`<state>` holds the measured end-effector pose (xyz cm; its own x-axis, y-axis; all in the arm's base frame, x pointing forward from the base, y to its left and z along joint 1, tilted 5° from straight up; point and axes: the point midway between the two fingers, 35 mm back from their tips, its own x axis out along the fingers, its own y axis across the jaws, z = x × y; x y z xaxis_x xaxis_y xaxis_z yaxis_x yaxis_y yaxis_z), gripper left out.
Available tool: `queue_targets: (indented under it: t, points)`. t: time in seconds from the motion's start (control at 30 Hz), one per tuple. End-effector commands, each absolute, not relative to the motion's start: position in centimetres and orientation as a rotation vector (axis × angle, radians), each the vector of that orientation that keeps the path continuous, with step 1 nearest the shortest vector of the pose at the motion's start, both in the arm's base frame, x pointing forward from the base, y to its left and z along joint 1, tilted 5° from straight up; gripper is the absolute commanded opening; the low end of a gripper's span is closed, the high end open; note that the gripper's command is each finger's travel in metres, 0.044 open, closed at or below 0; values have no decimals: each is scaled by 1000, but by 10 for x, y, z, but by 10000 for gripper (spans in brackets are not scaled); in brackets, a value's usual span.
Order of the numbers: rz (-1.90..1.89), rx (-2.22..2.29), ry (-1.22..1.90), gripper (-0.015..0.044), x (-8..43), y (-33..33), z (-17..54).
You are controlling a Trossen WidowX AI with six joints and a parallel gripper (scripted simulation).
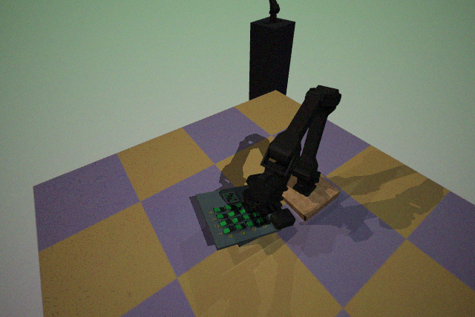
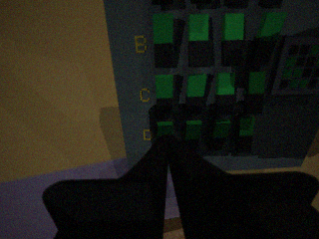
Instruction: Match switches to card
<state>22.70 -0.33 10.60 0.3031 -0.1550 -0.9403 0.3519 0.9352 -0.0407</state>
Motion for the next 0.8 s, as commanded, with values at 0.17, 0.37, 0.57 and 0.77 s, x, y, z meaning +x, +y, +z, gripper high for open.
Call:
queue_targets:
  t: [0.17,0.37,0.57,0.77]
  points:
    - [-334,183,1229,0,230,-5,92]
    - [-334,183,1229,0,230,-5,92]
    - [-334,183,1229,0,230,-5,92]
    - [-334,183,1229,0,230,-5,92]
